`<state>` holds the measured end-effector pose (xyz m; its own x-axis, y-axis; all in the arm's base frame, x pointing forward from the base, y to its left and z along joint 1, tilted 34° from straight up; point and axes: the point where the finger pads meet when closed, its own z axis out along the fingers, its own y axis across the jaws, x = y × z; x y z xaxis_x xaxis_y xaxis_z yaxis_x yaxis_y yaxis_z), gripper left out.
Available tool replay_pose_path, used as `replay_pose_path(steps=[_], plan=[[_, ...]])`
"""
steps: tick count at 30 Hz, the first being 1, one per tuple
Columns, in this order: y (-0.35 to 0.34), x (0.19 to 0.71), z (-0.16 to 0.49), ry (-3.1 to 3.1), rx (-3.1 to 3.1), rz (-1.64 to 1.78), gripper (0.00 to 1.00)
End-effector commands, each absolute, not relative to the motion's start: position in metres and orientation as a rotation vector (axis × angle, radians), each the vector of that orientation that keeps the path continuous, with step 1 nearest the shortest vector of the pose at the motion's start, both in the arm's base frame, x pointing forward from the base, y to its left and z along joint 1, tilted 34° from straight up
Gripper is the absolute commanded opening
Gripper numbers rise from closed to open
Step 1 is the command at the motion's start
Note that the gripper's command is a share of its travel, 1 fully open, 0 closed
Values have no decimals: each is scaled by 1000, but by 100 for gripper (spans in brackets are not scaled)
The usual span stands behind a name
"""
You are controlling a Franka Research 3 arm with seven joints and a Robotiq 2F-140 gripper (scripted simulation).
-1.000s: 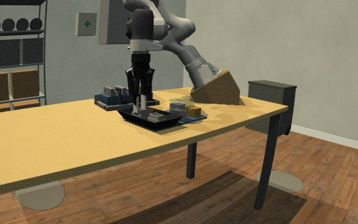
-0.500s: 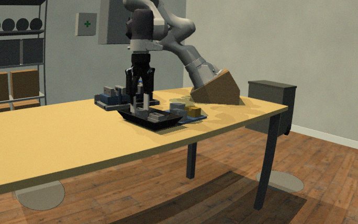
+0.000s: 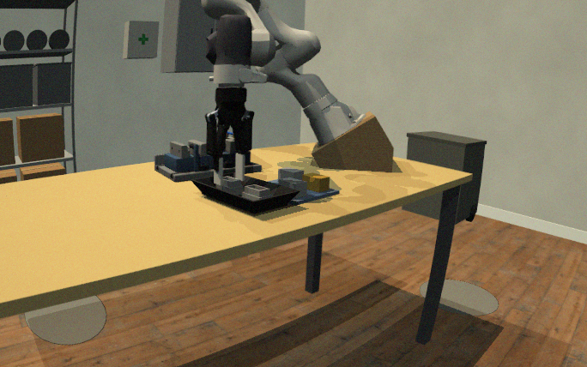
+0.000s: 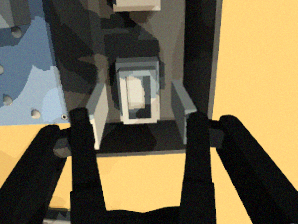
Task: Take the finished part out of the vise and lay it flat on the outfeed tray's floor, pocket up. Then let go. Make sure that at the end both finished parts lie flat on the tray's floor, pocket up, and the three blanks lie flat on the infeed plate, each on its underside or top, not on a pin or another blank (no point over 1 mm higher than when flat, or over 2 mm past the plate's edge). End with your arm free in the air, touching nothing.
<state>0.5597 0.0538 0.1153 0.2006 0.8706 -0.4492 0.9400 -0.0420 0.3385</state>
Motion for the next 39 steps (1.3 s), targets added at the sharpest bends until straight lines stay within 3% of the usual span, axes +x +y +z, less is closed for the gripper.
replay_pose_path(steps=[1, 20, 39], plan=[[54, 562, 116, 1676, 1922, -152, 40], [61, 558, 128, 1676, 1922, -152, 40], [105, 532, 203, 1676, 1922, -152, 40]])
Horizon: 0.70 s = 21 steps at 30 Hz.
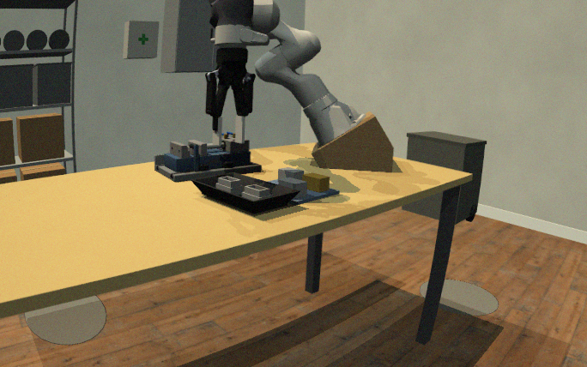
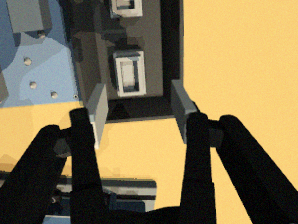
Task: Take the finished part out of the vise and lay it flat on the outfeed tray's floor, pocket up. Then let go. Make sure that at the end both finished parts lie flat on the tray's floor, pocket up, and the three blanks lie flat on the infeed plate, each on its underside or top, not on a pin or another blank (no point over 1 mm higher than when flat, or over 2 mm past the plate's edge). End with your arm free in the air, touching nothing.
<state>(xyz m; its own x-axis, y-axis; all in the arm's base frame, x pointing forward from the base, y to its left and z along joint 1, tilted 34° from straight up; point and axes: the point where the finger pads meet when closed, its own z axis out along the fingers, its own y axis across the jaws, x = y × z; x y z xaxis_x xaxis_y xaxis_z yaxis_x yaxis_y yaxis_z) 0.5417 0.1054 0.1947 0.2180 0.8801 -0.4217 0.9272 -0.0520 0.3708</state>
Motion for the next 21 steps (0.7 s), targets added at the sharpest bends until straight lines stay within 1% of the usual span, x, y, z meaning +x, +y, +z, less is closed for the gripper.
replay_pose_path(steps=[1, 9, 18, 19, 21], plan=[[108, 531, 208, 1676, 1922, -152, 40], [122, 523, 232, 1676, 1922, -152, 40], [125, 521, 236, 1676, 1922, -152, 40], [125, 521, 236, 1676, 1922, -152, 0], [125, 521, 236, 1676, 1922, -152, 0]])
